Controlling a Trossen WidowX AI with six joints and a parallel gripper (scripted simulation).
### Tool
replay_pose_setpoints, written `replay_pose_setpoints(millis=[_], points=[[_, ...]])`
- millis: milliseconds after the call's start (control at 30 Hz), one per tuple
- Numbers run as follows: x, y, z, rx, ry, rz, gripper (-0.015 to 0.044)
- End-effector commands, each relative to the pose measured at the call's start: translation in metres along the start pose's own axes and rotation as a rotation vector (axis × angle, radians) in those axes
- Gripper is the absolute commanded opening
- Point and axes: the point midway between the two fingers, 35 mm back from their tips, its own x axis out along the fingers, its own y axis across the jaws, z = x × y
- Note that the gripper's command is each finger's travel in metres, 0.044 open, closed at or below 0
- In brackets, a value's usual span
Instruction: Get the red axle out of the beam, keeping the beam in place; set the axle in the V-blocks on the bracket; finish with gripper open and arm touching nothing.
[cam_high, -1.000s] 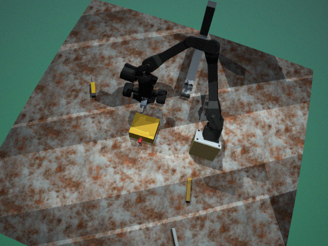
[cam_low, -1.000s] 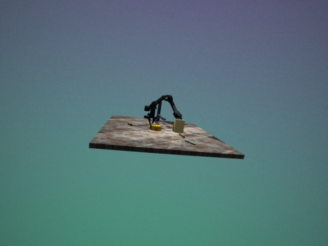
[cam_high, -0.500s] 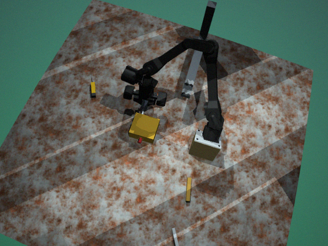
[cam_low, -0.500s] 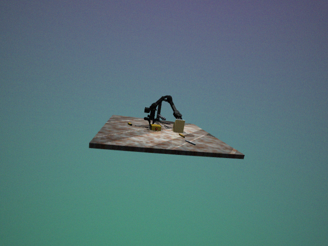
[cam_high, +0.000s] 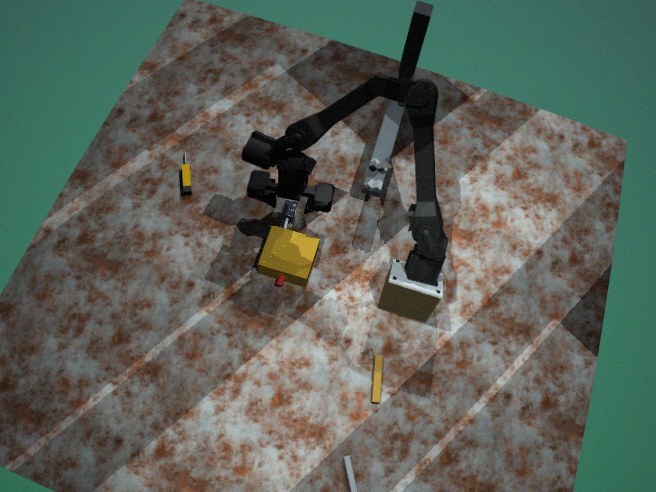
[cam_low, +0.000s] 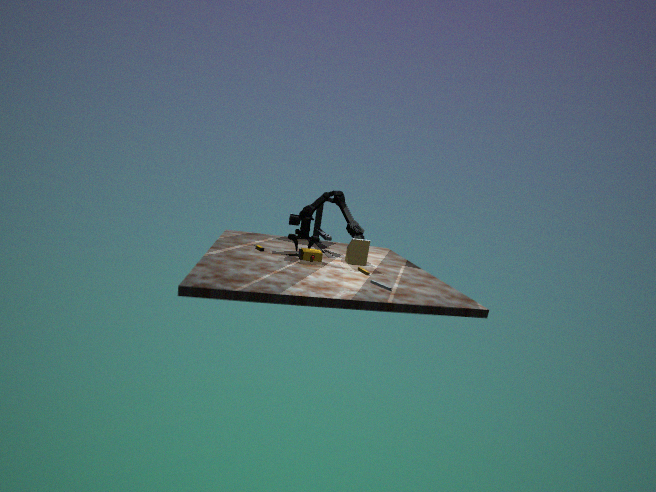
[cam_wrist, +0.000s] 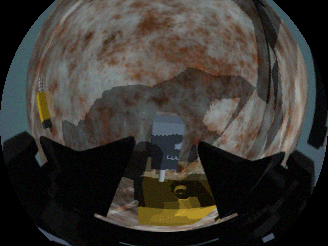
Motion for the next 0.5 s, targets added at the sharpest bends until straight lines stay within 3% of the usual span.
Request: replay_pose_setpoints(millis=[0,467], points=[[-0.009,0.001,0.001,0.003,-0.003,0.004,0.044],[-0.036,0.001,0.001,0.003,-0.002,0.004,0.044]])
